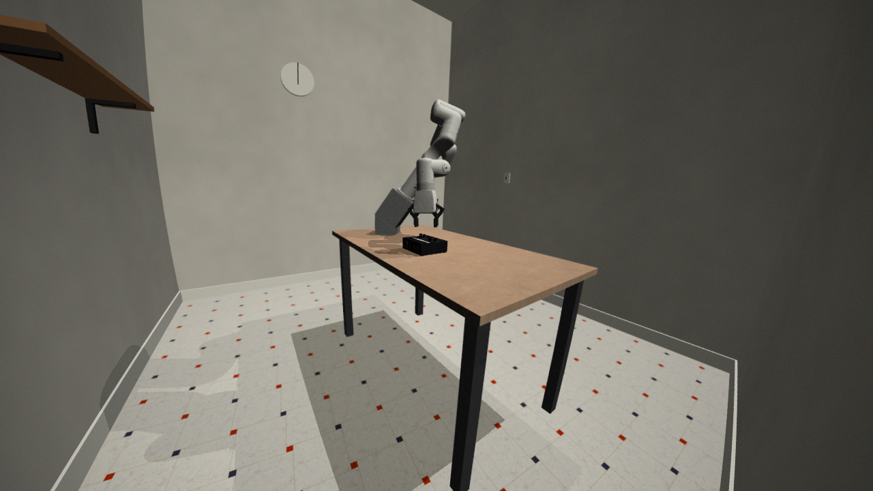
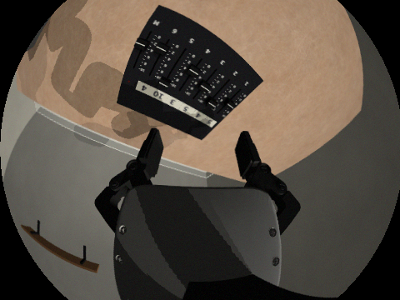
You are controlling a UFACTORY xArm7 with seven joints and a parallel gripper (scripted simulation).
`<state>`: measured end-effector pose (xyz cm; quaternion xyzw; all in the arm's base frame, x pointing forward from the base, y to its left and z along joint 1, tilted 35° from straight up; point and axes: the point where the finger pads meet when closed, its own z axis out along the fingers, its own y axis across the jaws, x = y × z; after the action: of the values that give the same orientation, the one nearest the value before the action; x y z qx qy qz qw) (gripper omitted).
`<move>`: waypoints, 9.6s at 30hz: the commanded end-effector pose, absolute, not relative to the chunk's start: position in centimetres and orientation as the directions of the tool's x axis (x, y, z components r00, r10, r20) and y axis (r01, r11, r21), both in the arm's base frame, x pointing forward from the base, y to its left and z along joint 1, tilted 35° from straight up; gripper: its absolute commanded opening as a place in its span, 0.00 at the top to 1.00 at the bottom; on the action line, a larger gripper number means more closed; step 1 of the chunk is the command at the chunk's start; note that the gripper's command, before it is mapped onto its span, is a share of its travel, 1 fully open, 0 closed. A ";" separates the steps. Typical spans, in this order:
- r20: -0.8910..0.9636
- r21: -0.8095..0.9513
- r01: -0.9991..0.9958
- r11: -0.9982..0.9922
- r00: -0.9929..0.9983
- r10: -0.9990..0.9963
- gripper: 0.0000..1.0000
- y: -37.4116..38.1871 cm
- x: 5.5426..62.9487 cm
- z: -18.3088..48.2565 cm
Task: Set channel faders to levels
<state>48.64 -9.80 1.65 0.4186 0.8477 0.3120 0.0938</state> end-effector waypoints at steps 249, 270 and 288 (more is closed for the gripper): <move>0.416 0.390 0.921 -0.014 -0.163 0.895 1.00 -8.2 51.3 -2.1; 0.416 0.390 0.921 -0.014 -0.163 0.895 1.00 -7.5 51.2 -1.8; 0.416 0.390 0.921 -0.014 -0.163 0.895 1.00 -6.6 51.0 -1.4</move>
<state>51.00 -6.67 -1.56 0.6462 0.7022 0.2980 -0.0234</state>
